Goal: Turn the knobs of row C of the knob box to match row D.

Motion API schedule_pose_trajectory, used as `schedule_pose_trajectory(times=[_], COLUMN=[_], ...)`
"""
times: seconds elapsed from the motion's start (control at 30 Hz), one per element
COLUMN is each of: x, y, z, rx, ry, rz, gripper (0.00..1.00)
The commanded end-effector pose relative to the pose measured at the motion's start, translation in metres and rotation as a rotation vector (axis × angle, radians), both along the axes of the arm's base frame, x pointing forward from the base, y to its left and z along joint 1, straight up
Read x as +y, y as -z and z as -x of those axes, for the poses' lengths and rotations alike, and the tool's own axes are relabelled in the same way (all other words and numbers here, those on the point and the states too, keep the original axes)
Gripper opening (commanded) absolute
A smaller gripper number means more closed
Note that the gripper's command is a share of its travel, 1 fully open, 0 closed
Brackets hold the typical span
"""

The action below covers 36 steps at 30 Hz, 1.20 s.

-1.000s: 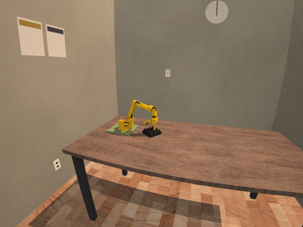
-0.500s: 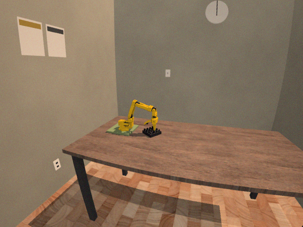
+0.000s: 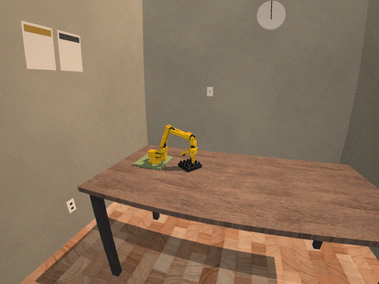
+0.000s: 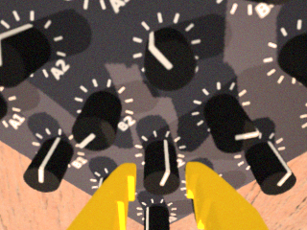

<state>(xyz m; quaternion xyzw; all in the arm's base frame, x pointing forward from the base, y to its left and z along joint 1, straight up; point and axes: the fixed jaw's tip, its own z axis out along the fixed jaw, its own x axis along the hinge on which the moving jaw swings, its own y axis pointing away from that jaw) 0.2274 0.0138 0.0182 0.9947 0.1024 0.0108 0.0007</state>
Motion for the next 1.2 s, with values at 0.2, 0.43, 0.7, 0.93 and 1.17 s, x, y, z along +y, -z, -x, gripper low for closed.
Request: schedule_pose_trajectory(times=[0.2,0.43,0.7,0.93,1.17], x=[0.0011,0.0011,0.0011,0.0011,0.0010], y=[0.0099,0.0099,0.0099,0.0097,0.0090], z=[0.0059,0.0059,0.0059,0.0058,0.0054], rx=[0.020,0.020,0.020,0.020,0.020], ry=[-0.004,-0.004,-0.004,-0.004,-0.004], rz=[0.001,0.001,0.001,0.001,0.001], gripper=[0.10,0.10,0.10,0.10,0.10])
